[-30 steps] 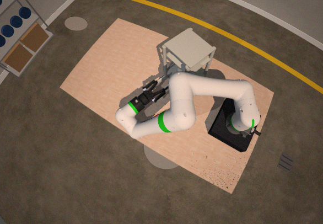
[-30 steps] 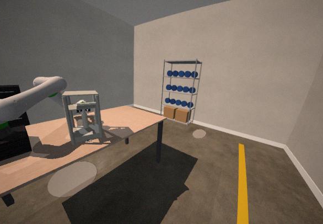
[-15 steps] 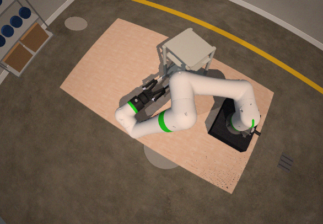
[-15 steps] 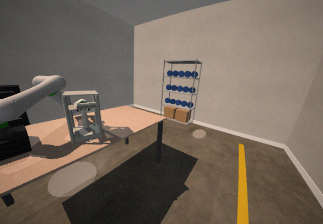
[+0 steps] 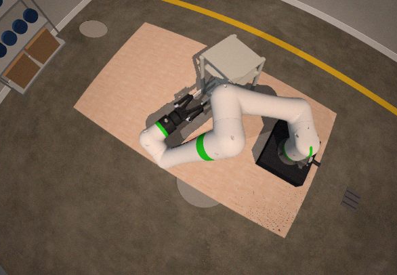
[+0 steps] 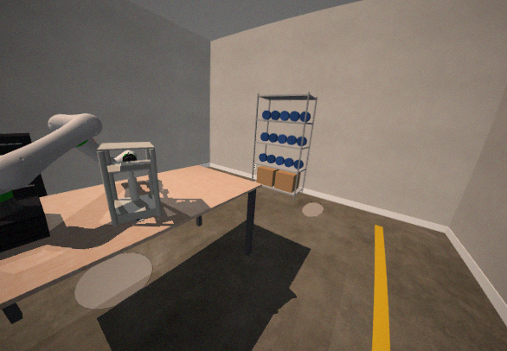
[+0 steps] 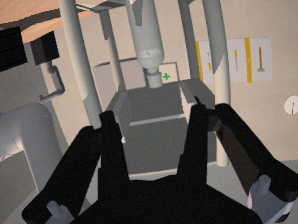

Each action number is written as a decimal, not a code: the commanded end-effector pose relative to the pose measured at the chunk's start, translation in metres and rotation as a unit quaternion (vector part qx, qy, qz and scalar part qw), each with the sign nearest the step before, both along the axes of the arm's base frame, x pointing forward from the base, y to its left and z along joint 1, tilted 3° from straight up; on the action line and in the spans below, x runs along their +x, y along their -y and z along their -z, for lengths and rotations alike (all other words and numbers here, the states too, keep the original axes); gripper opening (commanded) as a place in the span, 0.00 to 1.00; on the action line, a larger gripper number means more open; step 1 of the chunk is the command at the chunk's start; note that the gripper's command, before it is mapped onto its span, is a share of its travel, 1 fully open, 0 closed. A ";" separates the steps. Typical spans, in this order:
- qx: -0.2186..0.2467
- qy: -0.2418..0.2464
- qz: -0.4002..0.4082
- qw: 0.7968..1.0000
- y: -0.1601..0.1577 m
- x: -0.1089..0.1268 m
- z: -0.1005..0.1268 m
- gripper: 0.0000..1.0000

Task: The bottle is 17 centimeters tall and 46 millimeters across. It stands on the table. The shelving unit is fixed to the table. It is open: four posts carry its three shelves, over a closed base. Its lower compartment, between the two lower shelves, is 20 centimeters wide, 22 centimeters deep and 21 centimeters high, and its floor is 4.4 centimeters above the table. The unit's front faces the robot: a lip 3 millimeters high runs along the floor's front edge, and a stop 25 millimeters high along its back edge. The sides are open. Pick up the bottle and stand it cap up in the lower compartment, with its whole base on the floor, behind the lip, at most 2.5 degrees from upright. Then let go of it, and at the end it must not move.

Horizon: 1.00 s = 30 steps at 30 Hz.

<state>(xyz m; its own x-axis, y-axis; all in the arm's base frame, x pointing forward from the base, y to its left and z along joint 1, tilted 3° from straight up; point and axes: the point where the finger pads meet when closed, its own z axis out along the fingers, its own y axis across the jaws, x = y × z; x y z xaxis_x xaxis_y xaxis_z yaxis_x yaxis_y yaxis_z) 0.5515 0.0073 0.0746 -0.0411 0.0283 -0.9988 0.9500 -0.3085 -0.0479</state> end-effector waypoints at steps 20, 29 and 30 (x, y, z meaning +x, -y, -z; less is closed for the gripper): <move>0.000 0.000 0.000 1.000 0.001 0.002 -0.047 0.39; 0.000 0.000 0.000 1.000 0.001 0.002 -0.050 0.39; 0.000 0.000 0.000 1.000 0.001 0.002 -0.050 1.00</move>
